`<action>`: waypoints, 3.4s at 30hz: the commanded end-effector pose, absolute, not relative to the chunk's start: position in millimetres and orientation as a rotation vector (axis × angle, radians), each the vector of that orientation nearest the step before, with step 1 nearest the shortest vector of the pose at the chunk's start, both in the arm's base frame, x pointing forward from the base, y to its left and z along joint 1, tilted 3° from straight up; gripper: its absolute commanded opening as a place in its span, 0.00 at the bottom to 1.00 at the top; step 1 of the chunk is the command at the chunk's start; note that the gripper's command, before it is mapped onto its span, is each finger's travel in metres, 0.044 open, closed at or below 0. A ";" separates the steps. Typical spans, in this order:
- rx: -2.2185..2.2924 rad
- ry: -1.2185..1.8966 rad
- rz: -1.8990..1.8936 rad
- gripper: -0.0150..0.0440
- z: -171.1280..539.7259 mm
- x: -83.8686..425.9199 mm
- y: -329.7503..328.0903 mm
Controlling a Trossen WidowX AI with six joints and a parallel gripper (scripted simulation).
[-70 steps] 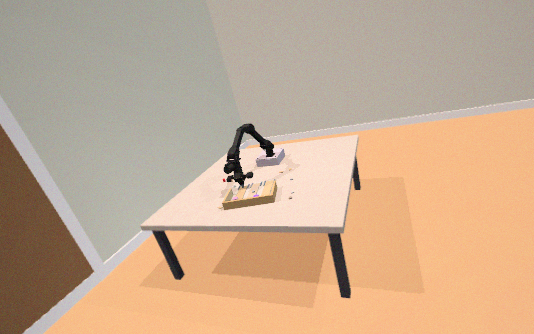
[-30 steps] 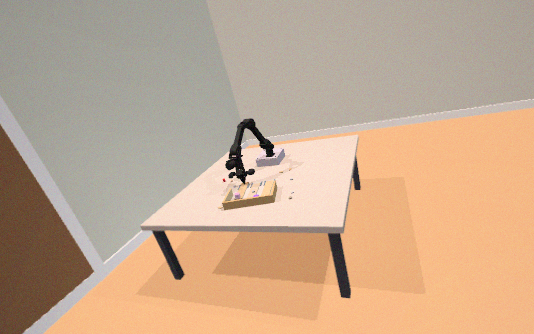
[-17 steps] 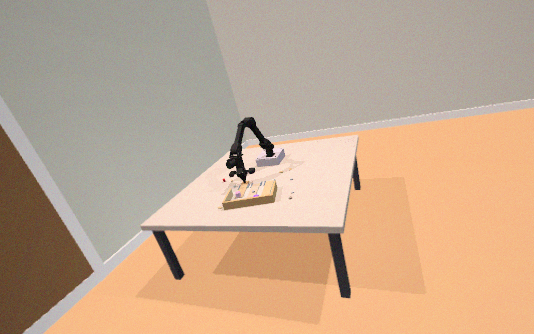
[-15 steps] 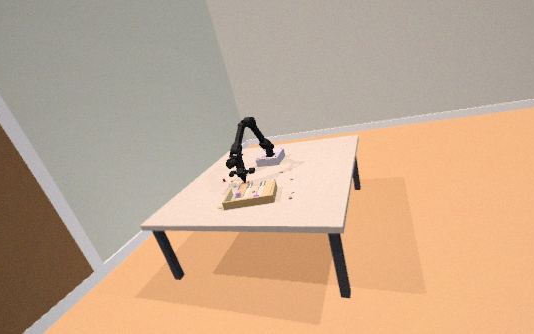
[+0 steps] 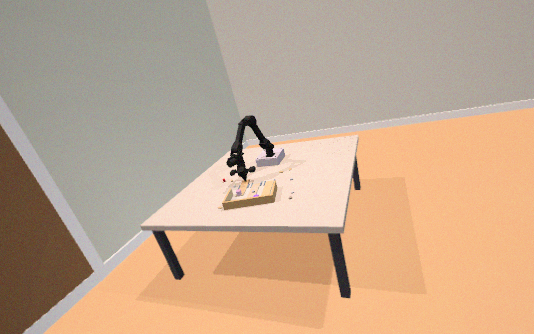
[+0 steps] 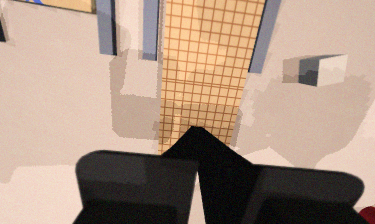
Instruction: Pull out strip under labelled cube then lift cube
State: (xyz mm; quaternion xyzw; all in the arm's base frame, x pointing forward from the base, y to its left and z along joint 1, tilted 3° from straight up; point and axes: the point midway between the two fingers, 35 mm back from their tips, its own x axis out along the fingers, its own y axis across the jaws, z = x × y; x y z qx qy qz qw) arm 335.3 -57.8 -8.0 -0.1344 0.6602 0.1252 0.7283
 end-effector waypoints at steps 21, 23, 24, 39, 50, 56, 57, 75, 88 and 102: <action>-0.289 1.482 0.282 0.25 -16.9 294.0 -71.3; -0.290 1.482 0.282 0.25 -17.2 291.3 -72.4; -0.290 1.482 0.282 0.25 -17.3 289.9 -72.9; -0.290 1.484 0.282 0.25 -19.0 269.9 -80.6; -0.290 1.485 0.282 0.25 -19.7 262.0 -83.7; -0.290 1.485 0.282 0.25 -19.7 262.0 -83.7; -0.290 1.485 0.282 0.25 -19.7 262.0 -83.7; -0.375 1.469 0.361 0.43 27.6 286.8 -78.3; -0.384 1.465 0.370 1.00 34.2 321.6 -63.9; -0.383 1.461 0.370 1.00 42.8 360.7 -48.0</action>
